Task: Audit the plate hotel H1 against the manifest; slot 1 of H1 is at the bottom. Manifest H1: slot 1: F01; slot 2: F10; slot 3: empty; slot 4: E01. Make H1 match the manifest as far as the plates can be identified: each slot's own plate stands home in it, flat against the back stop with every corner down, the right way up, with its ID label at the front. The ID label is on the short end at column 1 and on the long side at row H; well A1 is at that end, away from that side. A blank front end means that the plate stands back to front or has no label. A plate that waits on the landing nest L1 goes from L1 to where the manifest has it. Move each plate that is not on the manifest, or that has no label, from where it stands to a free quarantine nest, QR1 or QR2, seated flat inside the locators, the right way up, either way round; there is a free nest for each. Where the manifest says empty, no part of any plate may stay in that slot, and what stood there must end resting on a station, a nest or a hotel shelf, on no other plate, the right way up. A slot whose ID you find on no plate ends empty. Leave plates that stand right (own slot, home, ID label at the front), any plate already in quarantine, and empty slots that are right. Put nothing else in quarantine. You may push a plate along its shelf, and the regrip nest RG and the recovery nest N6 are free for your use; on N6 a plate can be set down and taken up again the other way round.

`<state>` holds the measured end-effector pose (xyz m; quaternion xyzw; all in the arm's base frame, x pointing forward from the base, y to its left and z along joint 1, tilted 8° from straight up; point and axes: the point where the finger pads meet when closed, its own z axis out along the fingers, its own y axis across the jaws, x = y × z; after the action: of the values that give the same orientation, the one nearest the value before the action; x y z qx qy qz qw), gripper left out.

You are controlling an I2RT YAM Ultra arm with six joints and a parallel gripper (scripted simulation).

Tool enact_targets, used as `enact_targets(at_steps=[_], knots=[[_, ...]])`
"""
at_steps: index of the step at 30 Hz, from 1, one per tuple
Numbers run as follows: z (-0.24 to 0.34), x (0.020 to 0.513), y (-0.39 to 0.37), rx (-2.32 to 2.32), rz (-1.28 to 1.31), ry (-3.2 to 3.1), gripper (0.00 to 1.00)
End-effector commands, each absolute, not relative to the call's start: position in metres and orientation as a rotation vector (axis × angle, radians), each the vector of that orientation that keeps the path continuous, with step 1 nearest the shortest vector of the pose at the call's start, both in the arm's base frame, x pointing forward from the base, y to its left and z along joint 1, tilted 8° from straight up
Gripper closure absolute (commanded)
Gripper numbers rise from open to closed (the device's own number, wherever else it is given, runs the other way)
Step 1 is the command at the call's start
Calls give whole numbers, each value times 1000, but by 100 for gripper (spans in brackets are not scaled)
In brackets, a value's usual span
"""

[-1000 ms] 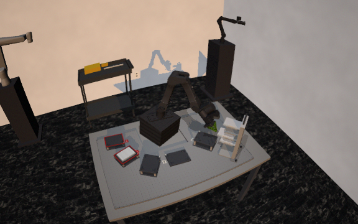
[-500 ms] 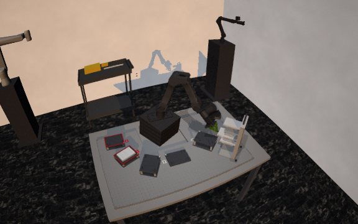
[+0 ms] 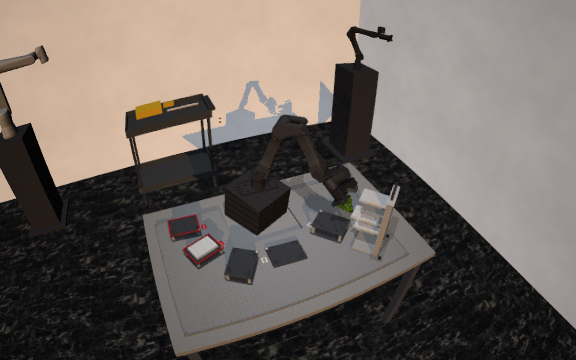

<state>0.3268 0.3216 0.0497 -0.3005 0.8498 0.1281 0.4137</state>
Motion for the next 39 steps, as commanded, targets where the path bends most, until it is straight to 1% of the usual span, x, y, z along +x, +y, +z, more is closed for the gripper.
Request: enact_targets(at_steps=[1, 39], knots=[[62, 333, 328, -744, 337, 2107, 100], [66, 350, 342, -743, 338, 2106, 100]])
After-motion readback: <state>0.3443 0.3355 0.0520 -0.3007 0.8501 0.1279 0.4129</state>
